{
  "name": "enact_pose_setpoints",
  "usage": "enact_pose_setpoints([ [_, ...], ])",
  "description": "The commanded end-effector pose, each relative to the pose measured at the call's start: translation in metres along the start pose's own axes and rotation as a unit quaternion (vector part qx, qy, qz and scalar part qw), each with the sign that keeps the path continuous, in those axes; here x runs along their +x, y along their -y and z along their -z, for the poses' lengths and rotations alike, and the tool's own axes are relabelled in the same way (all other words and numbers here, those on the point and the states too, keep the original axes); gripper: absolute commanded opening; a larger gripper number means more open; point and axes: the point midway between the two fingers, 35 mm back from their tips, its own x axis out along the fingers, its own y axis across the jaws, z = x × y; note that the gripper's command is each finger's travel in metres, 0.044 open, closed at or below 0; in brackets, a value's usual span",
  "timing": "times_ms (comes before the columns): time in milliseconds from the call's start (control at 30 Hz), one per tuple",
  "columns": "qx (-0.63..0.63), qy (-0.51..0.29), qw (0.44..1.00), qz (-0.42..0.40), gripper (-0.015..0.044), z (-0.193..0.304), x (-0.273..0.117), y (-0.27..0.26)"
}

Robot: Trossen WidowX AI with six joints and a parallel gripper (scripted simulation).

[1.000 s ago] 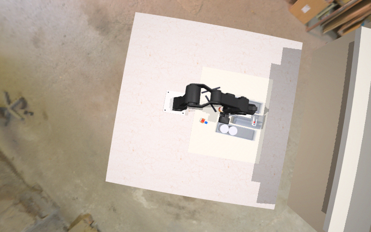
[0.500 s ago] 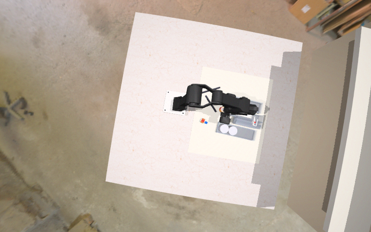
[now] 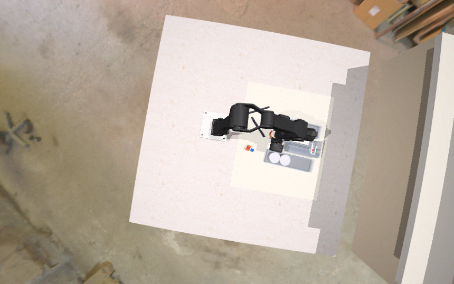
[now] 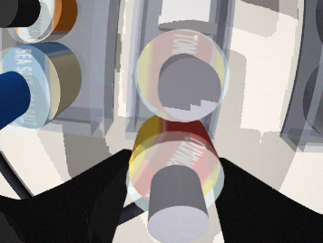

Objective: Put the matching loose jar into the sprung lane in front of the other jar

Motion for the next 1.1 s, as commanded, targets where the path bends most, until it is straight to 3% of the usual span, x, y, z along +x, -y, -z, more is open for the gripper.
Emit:
enact_pose_setpoints([
  [0, -0.002, 0.018, 1.000, -0.002, 0.0000, -0.011, -0.005, -0.001],
  [1067, -0.002, 0.019, 1.000, -0.002, 0.0000, -0.022, -0.008, -0.001],
])
